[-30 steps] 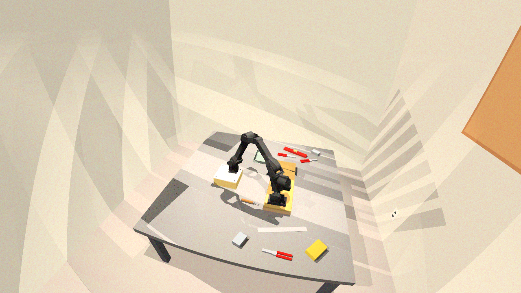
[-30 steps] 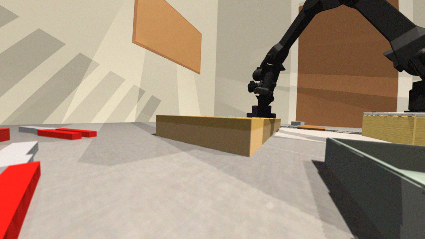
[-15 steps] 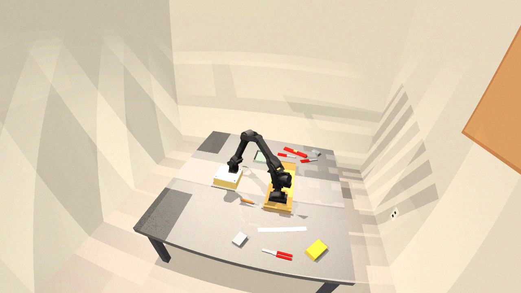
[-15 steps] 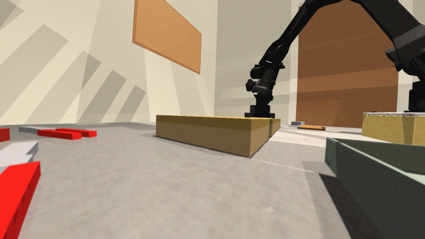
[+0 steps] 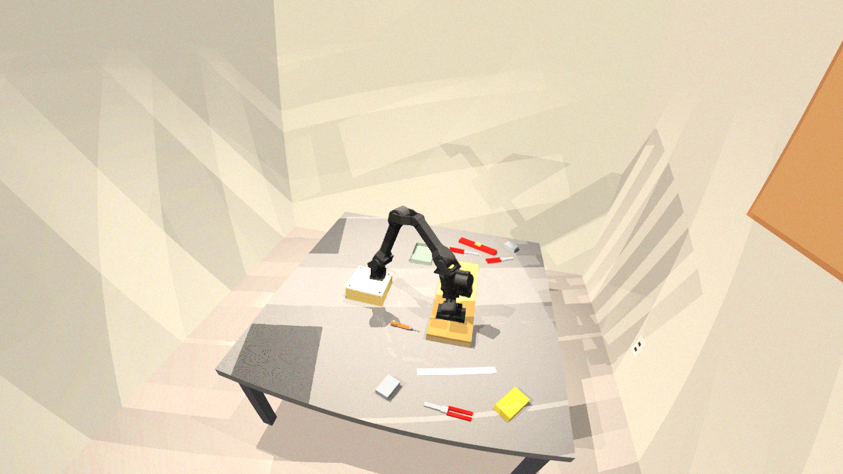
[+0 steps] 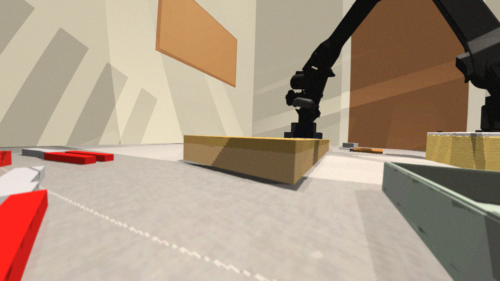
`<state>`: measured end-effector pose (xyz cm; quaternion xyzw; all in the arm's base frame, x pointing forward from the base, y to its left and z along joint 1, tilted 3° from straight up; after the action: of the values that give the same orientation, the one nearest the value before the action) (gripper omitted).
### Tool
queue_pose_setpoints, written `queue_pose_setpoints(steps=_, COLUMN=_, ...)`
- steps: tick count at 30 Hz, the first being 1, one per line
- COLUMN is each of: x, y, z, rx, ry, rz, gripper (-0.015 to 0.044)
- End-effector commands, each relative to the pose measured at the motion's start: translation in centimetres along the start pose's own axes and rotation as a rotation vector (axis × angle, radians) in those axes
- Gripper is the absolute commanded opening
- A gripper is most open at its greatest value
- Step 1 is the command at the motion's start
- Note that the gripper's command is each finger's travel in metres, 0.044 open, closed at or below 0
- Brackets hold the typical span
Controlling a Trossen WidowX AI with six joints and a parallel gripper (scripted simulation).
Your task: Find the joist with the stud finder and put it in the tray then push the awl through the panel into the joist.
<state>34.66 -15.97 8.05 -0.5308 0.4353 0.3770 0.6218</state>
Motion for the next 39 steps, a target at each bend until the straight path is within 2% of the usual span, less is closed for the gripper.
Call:
queue_pose_setpoints(steps=1, x=0.0, y=0.2, z=1.3, rx=0.000, ry=-0.002, rz=0.002, gripper=0.0000)
queue_pose_setpoints(steps=39, x=0.0, y=1.0, z=11.2, rx=0.003, ry=-0.011, rz=0.003, gripper=0.0000)
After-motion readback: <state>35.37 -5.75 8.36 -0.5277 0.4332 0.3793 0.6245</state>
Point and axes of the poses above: the point midway between the two fingers, 35 mm back from their tips, its own x axis out along the fingers, its own z axis across the jaws, y = z × x, the point moved 3 cm from there along -x, back along the fingers, and after that the axes turned 5 degrees about x, right-handed, at the moved point
